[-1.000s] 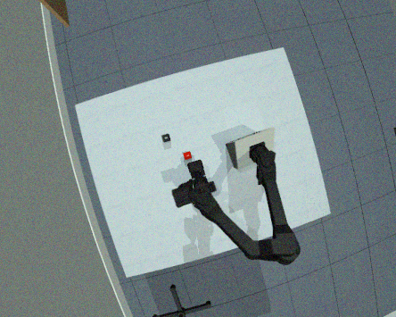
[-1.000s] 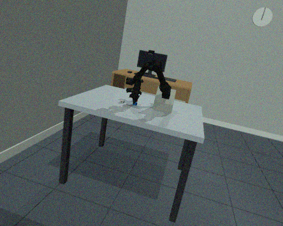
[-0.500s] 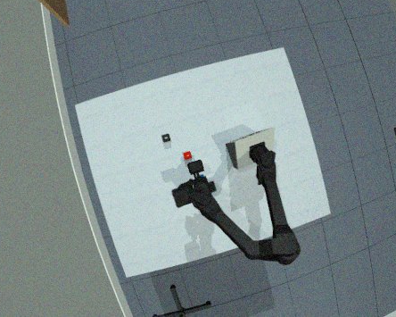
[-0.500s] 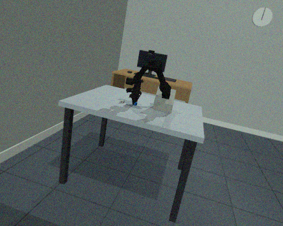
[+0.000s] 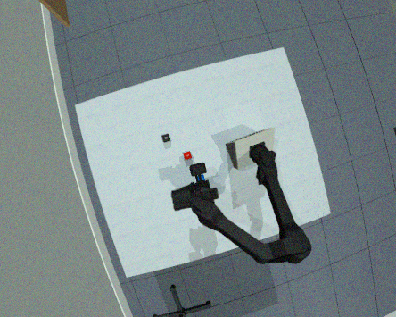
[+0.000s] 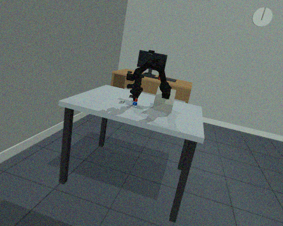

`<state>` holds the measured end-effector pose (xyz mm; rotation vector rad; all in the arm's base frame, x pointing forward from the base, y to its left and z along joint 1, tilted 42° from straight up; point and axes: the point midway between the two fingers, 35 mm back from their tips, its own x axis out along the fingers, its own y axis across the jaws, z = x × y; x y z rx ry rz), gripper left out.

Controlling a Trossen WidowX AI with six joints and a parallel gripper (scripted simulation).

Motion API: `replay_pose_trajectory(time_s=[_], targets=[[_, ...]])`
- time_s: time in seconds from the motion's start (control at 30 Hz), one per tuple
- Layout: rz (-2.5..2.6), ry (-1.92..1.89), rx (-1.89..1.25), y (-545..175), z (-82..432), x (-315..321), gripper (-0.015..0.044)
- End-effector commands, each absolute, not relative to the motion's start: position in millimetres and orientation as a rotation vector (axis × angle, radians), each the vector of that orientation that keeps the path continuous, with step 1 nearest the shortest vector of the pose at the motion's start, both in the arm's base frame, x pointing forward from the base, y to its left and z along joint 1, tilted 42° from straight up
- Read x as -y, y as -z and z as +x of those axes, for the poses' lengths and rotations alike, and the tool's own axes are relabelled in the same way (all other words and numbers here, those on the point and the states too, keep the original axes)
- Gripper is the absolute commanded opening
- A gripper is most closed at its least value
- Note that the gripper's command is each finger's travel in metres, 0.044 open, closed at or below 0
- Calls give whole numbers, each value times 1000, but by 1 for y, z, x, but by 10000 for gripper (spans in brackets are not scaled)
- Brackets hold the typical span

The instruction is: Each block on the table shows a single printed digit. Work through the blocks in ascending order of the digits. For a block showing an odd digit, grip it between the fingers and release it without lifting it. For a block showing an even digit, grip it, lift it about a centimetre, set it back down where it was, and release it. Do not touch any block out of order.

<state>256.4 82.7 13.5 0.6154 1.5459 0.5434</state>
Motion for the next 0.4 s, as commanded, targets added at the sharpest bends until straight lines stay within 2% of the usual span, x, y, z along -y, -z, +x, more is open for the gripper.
replay_pose_trajectory(time_s=[0.0,0.17,0.37], targets=[[596,-557,-1512,-75,267,-100,400],[599,-561,-1511,-150,251,-121,400],[599,-561,-1511,-152,250,-122,400]])
